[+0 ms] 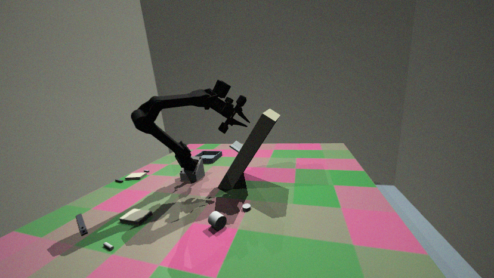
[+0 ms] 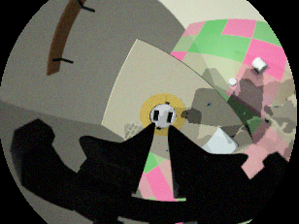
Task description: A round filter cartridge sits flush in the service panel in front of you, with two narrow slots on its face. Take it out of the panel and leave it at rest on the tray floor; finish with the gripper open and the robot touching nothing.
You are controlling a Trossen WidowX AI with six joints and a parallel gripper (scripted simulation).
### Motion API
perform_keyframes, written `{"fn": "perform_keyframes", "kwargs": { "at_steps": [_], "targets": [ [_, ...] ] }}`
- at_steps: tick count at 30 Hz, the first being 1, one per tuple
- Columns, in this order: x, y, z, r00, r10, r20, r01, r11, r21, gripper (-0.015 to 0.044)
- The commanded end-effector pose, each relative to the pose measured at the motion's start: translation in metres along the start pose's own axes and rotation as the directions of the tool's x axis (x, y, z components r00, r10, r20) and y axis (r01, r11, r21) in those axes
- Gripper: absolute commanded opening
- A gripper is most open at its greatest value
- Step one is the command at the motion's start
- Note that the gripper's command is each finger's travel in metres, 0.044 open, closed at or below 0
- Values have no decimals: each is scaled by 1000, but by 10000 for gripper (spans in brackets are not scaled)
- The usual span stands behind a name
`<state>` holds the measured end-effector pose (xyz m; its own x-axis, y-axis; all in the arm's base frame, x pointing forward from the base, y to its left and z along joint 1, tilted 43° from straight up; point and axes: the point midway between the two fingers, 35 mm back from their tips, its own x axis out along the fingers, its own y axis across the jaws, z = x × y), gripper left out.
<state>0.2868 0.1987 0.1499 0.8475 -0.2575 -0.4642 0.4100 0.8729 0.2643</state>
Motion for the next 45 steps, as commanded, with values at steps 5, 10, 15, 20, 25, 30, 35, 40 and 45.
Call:
{"fn": "perform_keyframes", "kwargs": {
  "at_steps": [5,10,15,20,25,30,35,40,45],
  "targets": [
    [15,-2,-3,1000,-6,-5,5,1000,-13,89],
    [23,-3,-2,1000,-4,-2,4,1000,-14,89],
    [30,-3,-1,1000,-3,1,3,1000,-14,89],
    [31,-4,-1,1000,-2,1,2,1000,-14,89],
    [31,-5,-3,1000,-2,1,2,1000,-14,89],
    [31,-5,-3,1000,-2,1,2,1000,-14,89],
    [31,-4,-3,1000,-2,1,2,1000,-14,89],
    [31,-4,-2,1000,-2,1,2,1000,-14,89],
    [31,-3,-2,1000,-2,1,2,1000,-14,89]
  ]
}}
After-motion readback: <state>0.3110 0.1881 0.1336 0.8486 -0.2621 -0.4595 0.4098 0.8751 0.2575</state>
